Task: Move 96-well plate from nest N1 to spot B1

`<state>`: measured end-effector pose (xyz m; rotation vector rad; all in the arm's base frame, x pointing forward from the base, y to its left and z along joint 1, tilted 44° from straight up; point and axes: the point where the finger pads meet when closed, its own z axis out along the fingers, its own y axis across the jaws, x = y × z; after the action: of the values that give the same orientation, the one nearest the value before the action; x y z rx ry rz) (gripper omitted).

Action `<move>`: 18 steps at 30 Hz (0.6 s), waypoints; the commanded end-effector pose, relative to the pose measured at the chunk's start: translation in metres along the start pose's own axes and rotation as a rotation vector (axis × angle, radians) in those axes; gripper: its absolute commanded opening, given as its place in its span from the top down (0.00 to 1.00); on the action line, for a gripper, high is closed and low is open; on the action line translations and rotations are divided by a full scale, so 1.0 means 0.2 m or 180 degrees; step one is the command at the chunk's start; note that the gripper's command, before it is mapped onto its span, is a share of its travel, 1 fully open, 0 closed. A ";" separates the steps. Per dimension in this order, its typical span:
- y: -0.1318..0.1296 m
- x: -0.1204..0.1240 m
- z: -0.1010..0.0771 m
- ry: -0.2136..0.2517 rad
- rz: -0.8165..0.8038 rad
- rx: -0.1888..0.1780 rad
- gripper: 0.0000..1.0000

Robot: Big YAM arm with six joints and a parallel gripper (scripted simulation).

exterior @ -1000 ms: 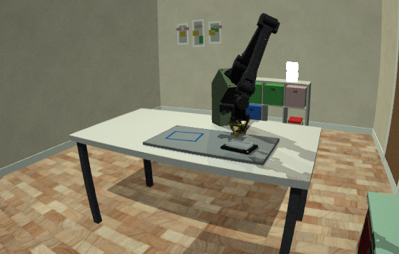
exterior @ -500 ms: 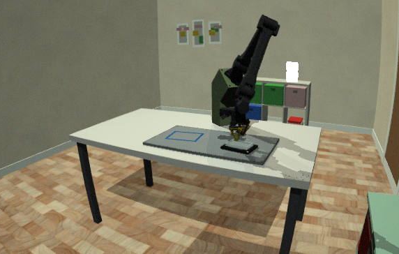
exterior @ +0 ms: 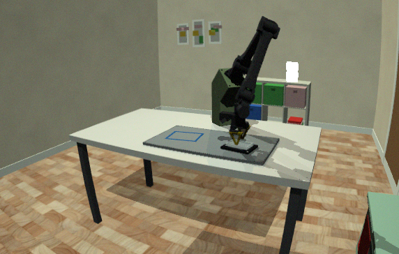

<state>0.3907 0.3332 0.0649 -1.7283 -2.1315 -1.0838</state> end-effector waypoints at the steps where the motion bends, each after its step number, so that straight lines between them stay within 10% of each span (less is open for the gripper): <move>1: 0.01 0.03 0.04 0.0021 -0.0018 -0.0024 0.00; 18: 0.02 0.02 0.10 0.0019 -0.0039 -0.0043 0.00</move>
<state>0.3954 0.3455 0.0495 -1.7146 -2.1469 -1.0842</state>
